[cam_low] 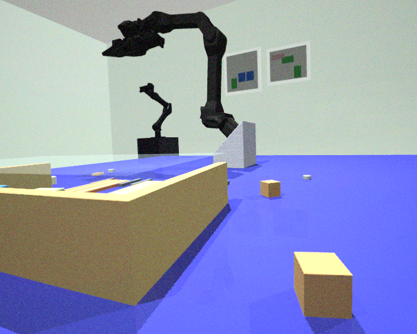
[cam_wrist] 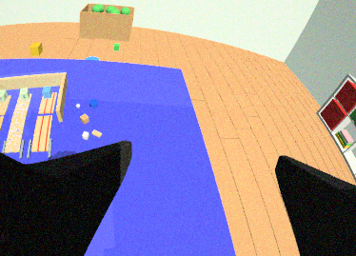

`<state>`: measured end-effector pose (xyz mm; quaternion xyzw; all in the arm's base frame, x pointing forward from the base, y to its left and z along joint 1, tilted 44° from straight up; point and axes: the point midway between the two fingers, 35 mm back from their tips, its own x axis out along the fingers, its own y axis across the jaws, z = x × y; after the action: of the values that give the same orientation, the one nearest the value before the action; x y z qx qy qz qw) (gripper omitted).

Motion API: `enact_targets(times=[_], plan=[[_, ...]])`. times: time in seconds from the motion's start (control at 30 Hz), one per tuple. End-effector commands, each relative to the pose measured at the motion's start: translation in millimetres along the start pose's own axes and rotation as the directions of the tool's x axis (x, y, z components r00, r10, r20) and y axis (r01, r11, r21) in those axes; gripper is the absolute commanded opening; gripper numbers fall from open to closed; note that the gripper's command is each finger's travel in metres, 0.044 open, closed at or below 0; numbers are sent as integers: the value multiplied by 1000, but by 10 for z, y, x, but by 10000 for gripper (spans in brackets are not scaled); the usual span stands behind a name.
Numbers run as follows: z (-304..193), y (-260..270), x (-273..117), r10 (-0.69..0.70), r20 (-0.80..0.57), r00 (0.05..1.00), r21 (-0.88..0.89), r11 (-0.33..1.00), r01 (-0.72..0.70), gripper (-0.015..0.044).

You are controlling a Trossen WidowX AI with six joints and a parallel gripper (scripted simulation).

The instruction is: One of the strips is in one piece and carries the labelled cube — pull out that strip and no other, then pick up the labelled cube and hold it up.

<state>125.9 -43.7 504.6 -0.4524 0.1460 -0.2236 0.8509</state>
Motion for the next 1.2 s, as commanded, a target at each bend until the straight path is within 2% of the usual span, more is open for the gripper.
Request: enact_targets(times=[0.0,0.1,0.27,0.37,0.63,0.9,1.03,1.17], plan=[[-15,-5,10,2,0,1000,4,1000,-2,400],[-219,-57,173,34,1,999,63,997,-34,400],[-570,-2,656,114,-3,994,172,979,-111,400],[-653,211,958,213,18,977,189,959,-213,400],[-771,739,1589,317,-16,948,268,915,-301,400],[-630,1826,2118,423,-78,903,306,872,-382,400],[-493,2451,2167,452,-108,885,297,865,-405,400],[-360,3062,2059,461,-130,878,271,868,-416,400]])
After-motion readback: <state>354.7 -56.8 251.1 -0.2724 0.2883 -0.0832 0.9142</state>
